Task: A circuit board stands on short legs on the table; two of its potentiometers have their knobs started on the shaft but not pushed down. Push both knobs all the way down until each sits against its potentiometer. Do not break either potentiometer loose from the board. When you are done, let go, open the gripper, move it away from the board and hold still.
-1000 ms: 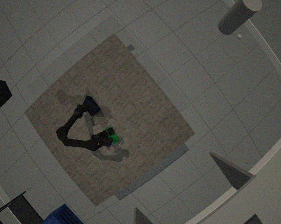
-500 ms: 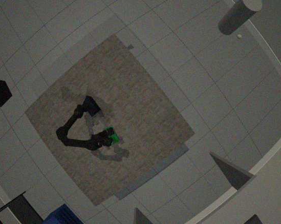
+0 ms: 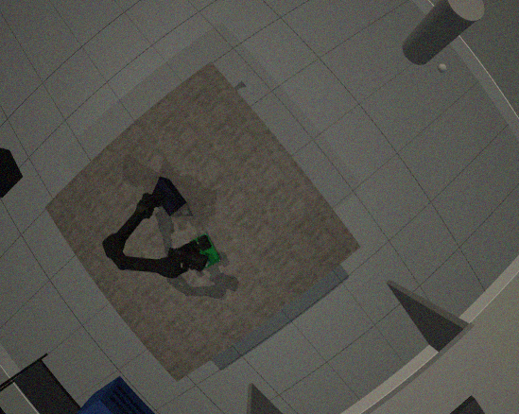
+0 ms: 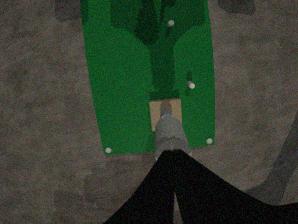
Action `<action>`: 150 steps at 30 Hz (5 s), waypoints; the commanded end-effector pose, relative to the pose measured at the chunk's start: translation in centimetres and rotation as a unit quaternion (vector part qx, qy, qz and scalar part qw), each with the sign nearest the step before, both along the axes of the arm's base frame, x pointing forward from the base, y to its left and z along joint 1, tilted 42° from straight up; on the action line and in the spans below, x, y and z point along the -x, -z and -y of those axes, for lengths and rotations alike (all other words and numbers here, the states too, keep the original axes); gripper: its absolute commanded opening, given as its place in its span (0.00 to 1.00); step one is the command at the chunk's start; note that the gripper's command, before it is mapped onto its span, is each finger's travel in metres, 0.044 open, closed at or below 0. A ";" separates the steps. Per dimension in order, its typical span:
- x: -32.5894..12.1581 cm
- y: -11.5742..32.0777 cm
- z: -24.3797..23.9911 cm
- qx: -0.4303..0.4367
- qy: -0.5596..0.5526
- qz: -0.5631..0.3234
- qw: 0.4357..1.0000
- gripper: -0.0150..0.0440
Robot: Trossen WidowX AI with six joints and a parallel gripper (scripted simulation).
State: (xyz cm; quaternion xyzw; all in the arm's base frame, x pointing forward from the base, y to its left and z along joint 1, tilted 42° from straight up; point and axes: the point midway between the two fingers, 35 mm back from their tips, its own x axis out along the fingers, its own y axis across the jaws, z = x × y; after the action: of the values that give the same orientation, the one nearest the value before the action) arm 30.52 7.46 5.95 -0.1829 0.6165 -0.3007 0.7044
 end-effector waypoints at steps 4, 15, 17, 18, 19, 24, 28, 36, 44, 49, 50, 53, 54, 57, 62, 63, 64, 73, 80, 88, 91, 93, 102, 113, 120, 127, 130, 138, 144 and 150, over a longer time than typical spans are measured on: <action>-0.3 0.7 0.9 0.004 0.005 0.000 1.000 0.25; -0.3 0.9 1.0 0.004 0.005 0.000 1.000 0.25; -0.3 1.0 1.1 0.004 0.005 0.000 1.000 0.25; -0.3 1.1 1.2 0.004 0.005 0.000 1.000 0.25; -0.3 1.1 1.2 0.004 0.005 0.000 1.000 0.25; -0.3 1.2 1.3 0.004 0.005 0.000 1.000 0.25; -0.3 1.2 1.3 0.004 0.005 0.000 1.000 0.25; -0.3 1.6 1.7 0.004 0.005 0.000 1.000 0.25; -0.3 1.7 1.7 0.004 0.005 0.000 1.000 0.25; -0.3 2.0 2.0 0.004 0.005 0.000 1.000 0.25; -0.4 2.0 2.0 0.004 0.005 0.000 1.000 0.25; -0.4 2.0 2.0 0.004 0.005 0.000 1.000 0.25; -0.4 2.0 2.0 0.004 0.005 0.000 1.000 0.25; -0.4 2.0 2.0 0.004 0.005 0.000 1.000 0.25; -0.4 2.2 2.2 0.004 0.005 0.000 1.000 0.25; -0.4 2.2 2.2 0.004 0.005 0.000 1.000 0.25; -0.4 2.3 2.3 0.004 0.005 0.000 1.000 0.25; -0.4 2.3 2.3 0.004 0.005 0.000 1.000 0.25; -0.4 2.4 2.4 0.004 0.005 0.000 1.000 0.25; -0.4 2.4 2.4 0.004 0.005 0.000 1.000 0.25; -0.4 2.5 2.5 0.004 0.005 0.000 1.000 0.25; -0.4 2.5 2.5 0.004 0.005 0.000 1.000 0.25; -0.4 2.5 2.5 0.004 0.005 0.000 1.000 0.25; -0.4 2.6 2.5 0.004 0.005 0.000 1.000 0.25; -0.4 2.6 2.5 0.004 0.005 0.000 1.000 0.25; -0.4 2.6 2.6 0.004 0.005 0.000 1.000 0.25; -0.4 2.6 2.6 0.004 0.005 0.000 1.000 0.25; -0.4 2.7 2.6 0.004 0.005 0.000 1.000 0.25; -0.4 2.7 2.6 0.004 0.005 0.000 1.000 0.25; -0.4 2.7 2.6 0.004 0.005 0.000 1.000 0.25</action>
State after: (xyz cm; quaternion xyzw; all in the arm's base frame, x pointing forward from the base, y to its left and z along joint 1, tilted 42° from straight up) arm 30.50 6.22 4.45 -0.1847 0.6132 -0.2906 0.7110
